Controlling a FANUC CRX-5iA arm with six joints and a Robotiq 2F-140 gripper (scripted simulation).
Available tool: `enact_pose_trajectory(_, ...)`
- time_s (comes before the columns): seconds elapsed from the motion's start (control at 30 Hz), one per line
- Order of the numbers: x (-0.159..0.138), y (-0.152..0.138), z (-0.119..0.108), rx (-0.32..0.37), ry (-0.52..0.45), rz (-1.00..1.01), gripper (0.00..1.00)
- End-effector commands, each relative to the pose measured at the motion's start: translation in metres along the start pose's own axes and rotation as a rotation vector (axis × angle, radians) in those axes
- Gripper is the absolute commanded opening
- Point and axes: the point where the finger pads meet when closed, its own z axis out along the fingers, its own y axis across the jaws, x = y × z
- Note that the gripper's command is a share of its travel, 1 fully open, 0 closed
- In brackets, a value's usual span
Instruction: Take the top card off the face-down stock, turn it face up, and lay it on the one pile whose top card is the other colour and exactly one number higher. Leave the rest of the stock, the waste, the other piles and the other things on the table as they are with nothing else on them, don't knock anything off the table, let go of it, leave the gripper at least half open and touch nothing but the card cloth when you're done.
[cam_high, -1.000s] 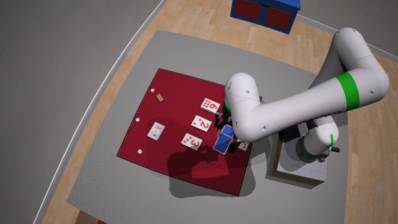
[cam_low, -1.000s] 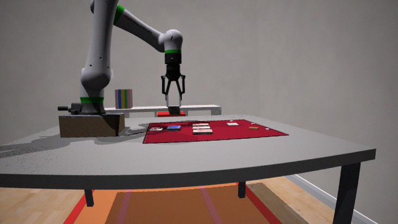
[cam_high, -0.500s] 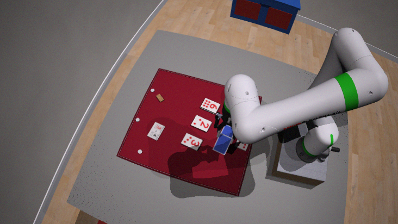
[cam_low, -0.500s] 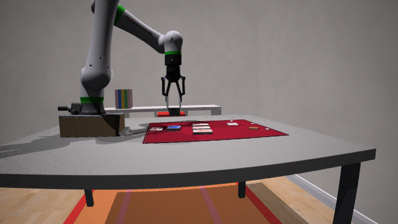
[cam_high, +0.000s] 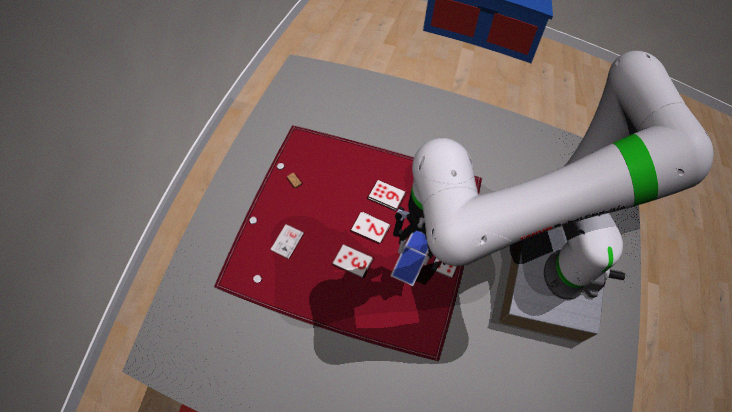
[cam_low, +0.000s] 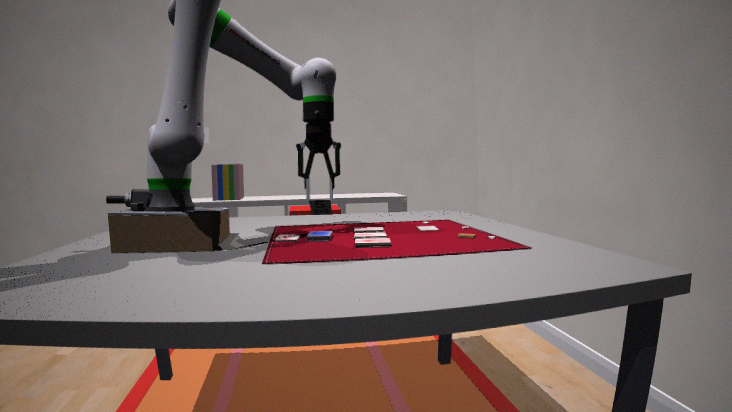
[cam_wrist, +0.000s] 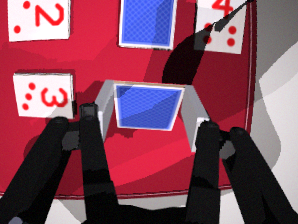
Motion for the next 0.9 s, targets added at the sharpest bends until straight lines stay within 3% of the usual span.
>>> enact_pose_trajectory(0.0, -0.0001, -0.0002, -0.0001, 0.000, 0.003, 0.000, 0.41)
enact_pose_trajectory(0.43, -0.0021, 0.0000, 0.0003, -0.001, 0.069, 0.000, 0.41)
enact_pose_trajectory(0.77, -0.0066, -0.0001, 0.0007, -0.001, 0.205, 0.000, 0.41)
enact_pose_trajectory(0.87, -0.0092, -0.0002, 0.0012, 0.000, 0.286, 0.000, 0.41)
